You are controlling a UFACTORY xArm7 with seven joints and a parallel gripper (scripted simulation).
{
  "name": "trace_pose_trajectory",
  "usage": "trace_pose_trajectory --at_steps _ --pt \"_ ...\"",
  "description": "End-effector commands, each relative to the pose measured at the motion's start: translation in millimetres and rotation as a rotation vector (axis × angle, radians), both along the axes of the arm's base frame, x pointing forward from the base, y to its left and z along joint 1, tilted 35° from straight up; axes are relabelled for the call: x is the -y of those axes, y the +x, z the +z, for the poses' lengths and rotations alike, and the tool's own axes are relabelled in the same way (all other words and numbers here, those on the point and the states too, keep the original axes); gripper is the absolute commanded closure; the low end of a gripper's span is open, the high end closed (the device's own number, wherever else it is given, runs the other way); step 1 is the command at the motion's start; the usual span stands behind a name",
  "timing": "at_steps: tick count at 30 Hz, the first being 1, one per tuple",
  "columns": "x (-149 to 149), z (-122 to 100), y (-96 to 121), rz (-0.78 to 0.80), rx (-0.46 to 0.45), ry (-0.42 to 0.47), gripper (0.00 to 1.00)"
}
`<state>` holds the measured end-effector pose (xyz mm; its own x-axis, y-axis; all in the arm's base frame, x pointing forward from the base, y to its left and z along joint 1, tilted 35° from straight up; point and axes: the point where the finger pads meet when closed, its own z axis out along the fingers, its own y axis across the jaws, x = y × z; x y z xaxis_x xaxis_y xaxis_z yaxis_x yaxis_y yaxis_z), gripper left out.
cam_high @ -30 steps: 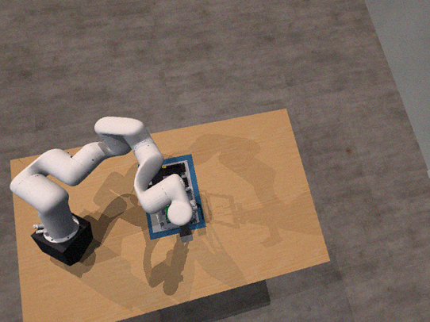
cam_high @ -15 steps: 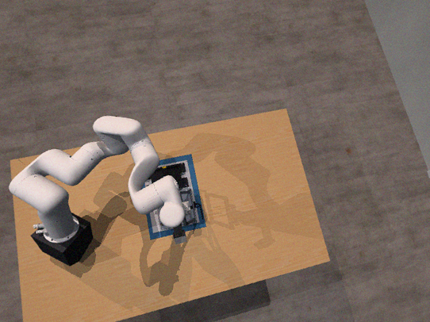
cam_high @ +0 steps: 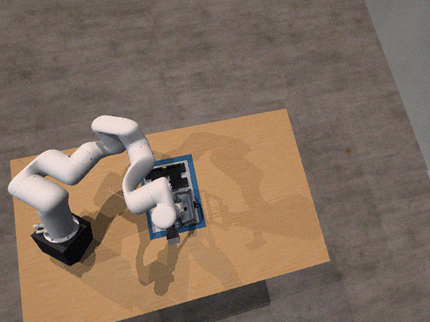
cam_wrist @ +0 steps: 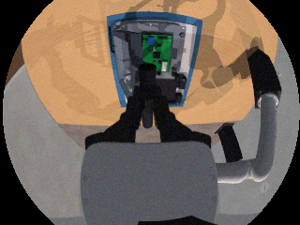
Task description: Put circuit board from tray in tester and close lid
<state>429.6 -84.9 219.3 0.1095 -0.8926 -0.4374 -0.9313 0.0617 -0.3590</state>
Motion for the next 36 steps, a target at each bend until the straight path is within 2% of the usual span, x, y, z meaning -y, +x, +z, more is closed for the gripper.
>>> trace_pose_trajectory --at_steps 1,36 --pt "-0.7 -2.9 -4.3 -0.002 0.003 -0.001 1.0" --pt "-23.4 -58.6 -41.8 -0.002 0.003 -0.001 1.0"
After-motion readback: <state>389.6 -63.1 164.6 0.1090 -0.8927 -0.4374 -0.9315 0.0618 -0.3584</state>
